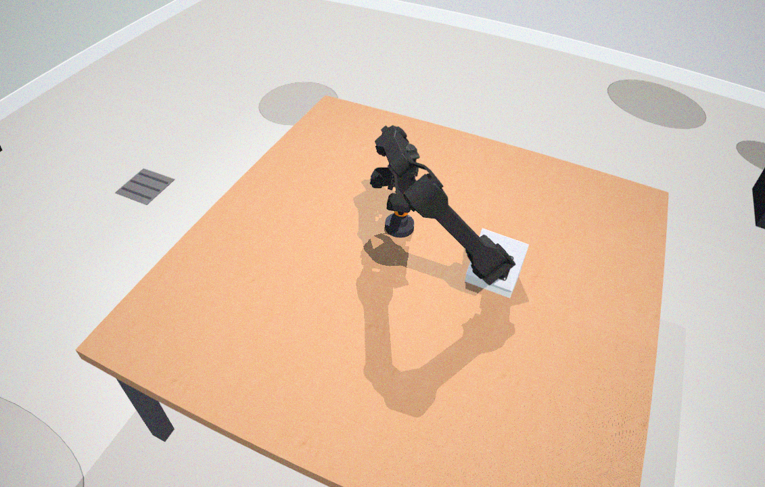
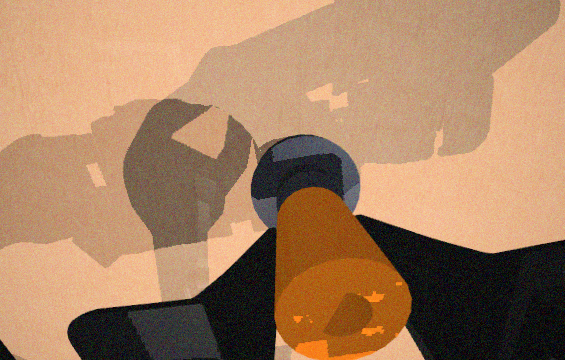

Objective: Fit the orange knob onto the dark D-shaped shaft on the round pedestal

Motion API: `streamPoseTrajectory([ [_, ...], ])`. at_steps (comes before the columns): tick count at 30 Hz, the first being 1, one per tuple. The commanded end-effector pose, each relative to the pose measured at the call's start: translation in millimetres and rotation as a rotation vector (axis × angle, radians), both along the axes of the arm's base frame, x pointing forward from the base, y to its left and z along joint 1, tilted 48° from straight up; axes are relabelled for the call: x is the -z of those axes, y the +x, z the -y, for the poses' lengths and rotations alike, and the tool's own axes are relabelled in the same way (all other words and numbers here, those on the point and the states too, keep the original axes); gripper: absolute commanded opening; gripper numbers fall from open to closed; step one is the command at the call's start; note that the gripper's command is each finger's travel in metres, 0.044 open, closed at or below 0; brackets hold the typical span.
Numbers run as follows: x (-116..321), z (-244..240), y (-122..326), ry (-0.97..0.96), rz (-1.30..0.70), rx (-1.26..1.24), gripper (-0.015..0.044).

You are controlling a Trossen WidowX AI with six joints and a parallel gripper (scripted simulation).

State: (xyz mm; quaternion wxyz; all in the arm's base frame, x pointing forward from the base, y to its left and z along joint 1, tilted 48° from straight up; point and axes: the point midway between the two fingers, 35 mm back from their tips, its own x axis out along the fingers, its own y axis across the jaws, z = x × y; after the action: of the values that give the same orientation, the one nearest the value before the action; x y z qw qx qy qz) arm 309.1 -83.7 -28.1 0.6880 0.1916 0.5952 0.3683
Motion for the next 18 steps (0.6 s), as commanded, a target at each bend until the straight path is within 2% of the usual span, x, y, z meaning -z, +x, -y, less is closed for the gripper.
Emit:
streamPoseTrajectory([
  [1, -0.1, 3.1, -1.9, -0.006, 0.035, -0.027, 0.0],
  [18, 0.2, 2.2, 3.2, -0.006, 0.035, -0.027, 0.0],
])
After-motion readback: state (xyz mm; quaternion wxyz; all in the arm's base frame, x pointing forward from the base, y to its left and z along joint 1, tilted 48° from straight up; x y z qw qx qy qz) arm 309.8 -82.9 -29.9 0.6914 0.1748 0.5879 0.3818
